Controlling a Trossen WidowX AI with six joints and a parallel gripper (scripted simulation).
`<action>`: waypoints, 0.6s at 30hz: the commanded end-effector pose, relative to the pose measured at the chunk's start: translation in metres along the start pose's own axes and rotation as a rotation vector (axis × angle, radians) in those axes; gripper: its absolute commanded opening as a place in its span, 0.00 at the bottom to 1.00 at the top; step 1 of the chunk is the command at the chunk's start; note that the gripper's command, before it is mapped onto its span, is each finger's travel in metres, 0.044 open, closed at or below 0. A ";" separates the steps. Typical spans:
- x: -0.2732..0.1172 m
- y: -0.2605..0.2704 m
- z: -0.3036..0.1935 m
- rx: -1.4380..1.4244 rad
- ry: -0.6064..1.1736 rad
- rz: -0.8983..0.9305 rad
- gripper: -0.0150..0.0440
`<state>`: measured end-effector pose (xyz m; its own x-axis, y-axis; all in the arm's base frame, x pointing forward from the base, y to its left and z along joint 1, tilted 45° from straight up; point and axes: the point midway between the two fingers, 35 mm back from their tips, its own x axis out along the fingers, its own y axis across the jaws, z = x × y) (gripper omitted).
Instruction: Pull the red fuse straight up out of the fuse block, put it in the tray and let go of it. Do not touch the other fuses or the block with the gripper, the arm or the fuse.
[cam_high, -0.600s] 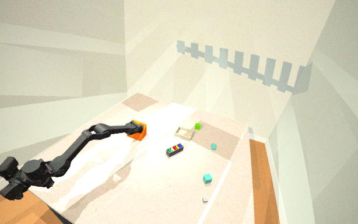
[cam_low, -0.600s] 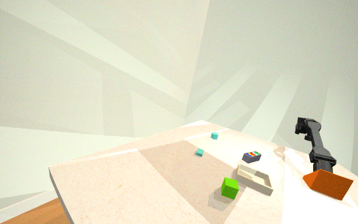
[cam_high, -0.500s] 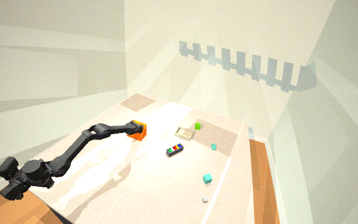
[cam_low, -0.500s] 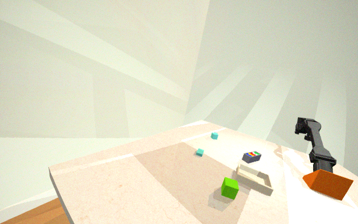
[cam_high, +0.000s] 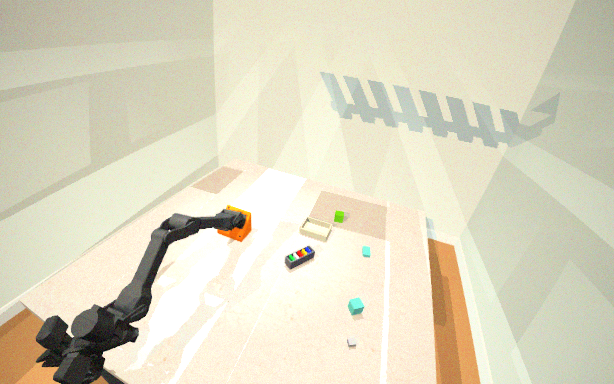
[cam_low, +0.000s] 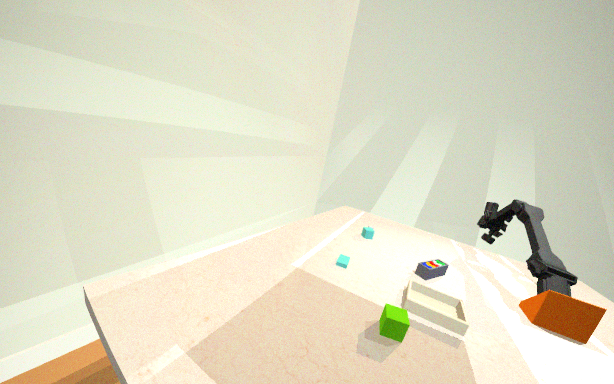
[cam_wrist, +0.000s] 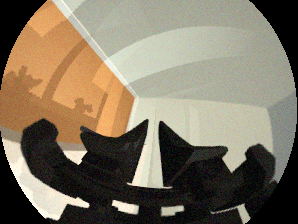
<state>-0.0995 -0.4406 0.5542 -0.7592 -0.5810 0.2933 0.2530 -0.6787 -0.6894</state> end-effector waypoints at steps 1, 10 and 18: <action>-0.046 0.043 0.034 0.102 -0.100 0.175 0.38; -0.153 0.131 0.077 0.209 -0.207 0.524 0.38; -0.268 0.187 0.092 0.252 -0.250 0.823 0.38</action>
<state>0.1571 -0.4673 0.4377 -0.2456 -0.9694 0.0037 0.7647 -0.1961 -0.6138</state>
